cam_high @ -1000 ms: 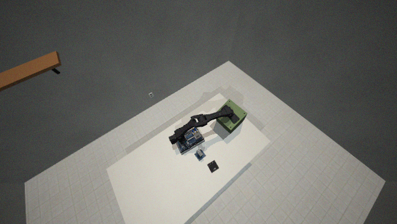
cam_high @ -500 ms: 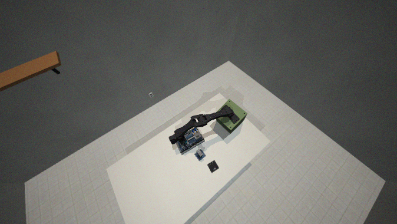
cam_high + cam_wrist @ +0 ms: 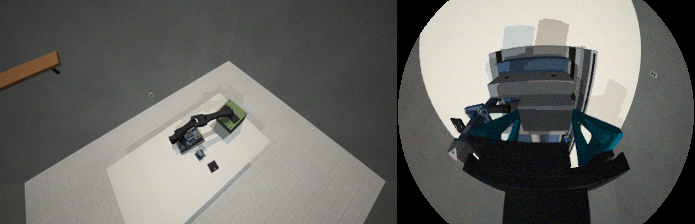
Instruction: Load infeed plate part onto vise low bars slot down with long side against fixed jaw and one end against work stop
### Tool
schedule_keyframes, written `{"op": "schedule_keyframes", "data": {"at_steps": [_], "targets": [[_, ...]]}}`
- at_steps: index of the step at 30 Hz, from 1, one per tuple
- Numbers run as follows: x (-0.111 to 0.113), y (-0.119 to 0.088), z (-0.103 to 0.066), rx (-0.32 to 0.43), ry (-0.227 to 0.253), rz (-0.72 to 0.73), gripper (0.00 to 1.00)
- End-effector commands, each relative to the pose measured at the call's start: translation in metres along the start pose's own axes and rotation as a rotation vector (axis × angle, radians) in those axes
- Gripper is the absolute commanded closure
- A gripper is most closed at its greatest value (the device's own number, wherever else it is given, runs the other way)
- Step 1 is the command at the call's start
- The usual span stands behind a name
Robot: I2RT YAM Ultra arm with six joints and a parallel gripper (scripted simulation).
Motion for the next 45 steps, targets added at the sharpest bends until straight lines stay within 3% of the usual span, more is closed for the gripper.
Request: {"op": "schedule_keyframes", "data": {"at_steps": [1,15,22,25,28,32,33,37,45], "targets": [[0.008,0.023,-0.024,-0.085,0.010,-0.009,0.26],[0.007,0.021,-0.031,-0.075,0.008,-0.007,0.26],[0.003,0.020,-0.043,-0.072,0.007,-0.004,0.26],[-0.002,0.008,-0.040,-0.030,0.001,0.002,0.26],[-0.001,0.013,-0.053,-0.049,0.004,0.000,0.26],[-0.002,0.009,-0.055,-0.036,0.003,0.002,0.26],[0.000,0.018,-0.066,-0.068,0.007,0.000,0.26],[-0.002,0.008,-0.069,-0.035,0.005,0.002,0.26],[-0.001,0.012,-0.090,-0.052,0.008,0.001,0.26]]}}
Point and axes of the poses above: the point where the finger pads meet when closed, its own z axis out along the fingers, its own x axis across the jaws, y = z × x, the point moved 4 cm from there along -z, back along the fingers, and after that the axes turned 15 degrees about z, right-handed, at the moved point
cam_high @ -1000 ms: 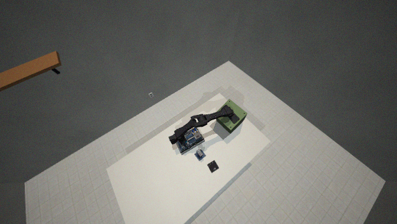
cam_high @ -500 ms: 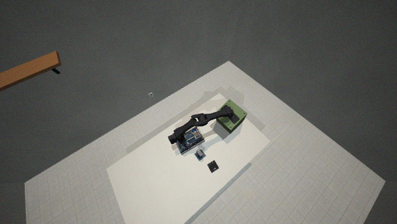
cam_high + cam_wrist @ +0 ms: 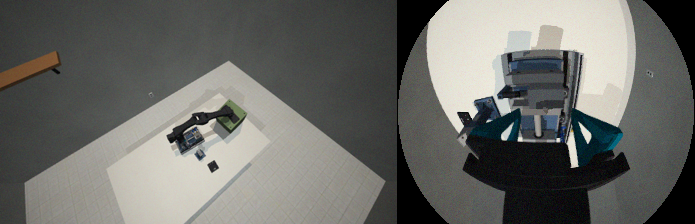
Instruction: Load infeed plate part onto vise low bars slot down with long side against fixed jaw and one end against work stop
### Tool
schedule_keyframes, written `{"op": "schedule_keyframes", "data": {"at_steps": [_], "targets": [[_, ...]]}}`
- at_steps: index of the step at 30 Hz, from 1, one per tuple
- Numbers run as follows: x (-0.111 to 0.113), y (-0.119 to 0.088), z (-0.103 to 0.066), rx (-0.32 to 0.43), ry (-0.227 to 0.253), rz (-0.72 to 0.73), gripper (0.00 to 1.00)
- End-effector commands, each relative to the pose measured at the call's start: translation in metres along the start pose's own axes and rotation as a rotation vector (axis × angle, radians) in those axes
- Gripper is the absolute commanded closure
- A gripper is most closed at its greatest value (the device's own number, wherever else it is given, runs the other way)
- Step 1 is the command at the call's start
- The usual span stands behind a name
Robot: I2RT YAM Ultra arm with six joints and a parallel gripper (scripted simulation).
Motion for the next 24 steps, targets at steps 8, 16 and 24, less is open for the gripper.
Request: {"op": "schedule_keyframes", "data": {"at_steps": [8,16,24], "targets": [[-0.0020,0.0086,-0.0358,-0.040,0.008,0.003,0.26],[-0.0019,0.0093,-0.0359,-0.043,0.008,0.003,1.00],[-0.0019,0.0093,-0.0359,-0.044,0.008,0.003,1.00]]}}
Point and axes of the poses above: the point where the finger pads meet when closed, its own z axis out along the fingers, its own x axis across the jaws, y = z × x, the point moved 4 cm from there along -z, back along the fingers, and after that the axes turned 15 degrees about z, right-handed, at the moved point
